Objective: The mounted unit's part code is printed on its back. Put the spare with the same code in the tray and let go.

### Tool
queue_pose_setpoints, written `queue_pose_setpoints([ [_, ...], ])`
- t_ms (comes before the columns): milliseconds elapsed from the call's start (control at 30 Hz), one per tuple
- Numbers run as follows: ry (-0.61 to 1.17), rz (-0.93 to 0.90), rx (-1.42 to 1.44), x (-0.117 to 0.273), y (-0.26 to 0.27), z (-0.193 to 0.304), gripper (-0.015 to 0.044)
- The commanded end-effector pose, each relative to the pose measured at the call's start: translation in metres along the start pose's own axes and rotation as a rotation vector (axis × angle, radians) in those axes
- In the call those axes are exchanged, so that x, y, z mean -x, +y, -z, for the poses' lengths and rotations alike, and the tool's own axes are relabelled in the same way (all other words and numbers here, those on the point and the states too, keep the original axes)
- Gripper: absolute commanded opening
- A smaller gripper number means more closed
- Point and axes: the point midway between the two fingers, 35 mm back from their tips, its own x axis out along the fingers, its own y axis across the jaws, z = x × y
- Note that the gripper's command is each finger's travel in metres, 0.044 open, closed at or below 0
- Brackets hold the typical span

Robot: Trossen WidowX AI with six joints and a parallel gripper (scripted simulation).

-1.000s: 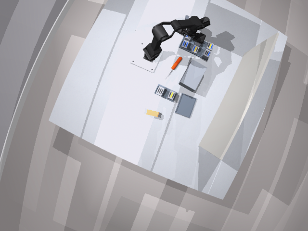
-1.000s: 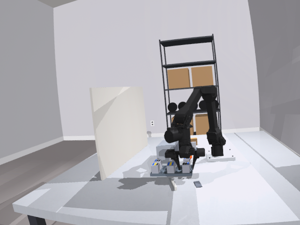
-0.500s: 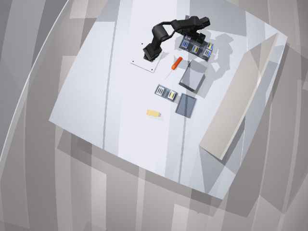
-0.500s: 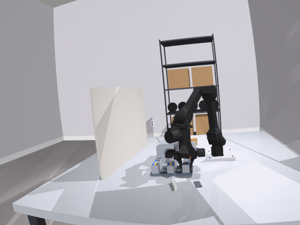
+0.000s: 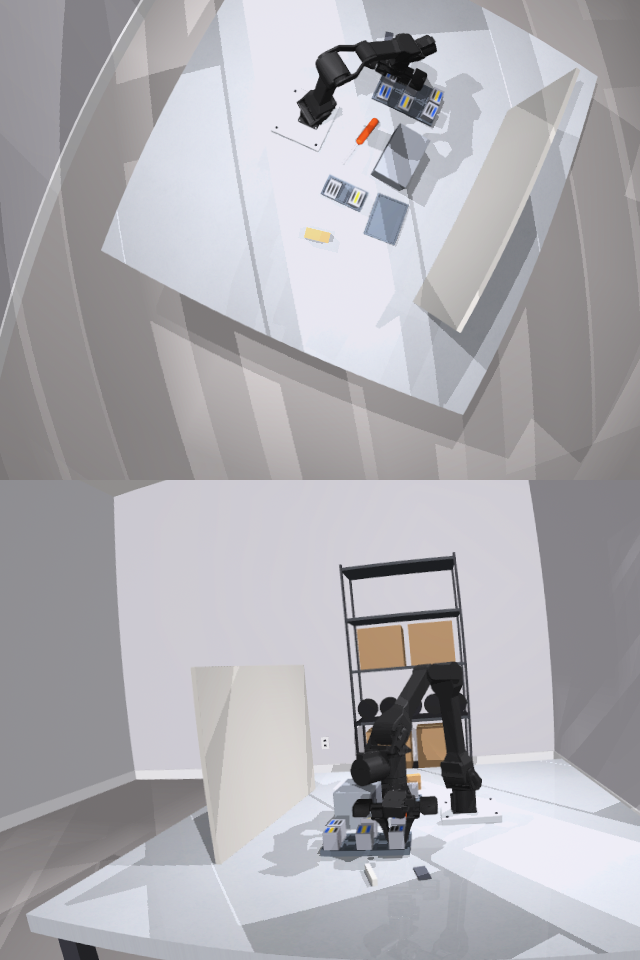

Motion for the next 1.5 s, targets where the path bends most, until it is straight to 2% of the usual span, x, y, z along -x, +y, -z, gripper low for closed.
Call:
queue_pose_setpoints([
  [0,0.000,0.000,0.000,0.000,0.000,0.000,0.0000],
  [500,0.001,0.000,-0.003,0.076,0.000,0.000,0.0000],
  [933,0.006,-0.005,0.003,0.079,0.001,0.001,0.0000],
  [1467,0.002,0.000,-0.003,0.149,-0.002,0.006,0.0000],
])
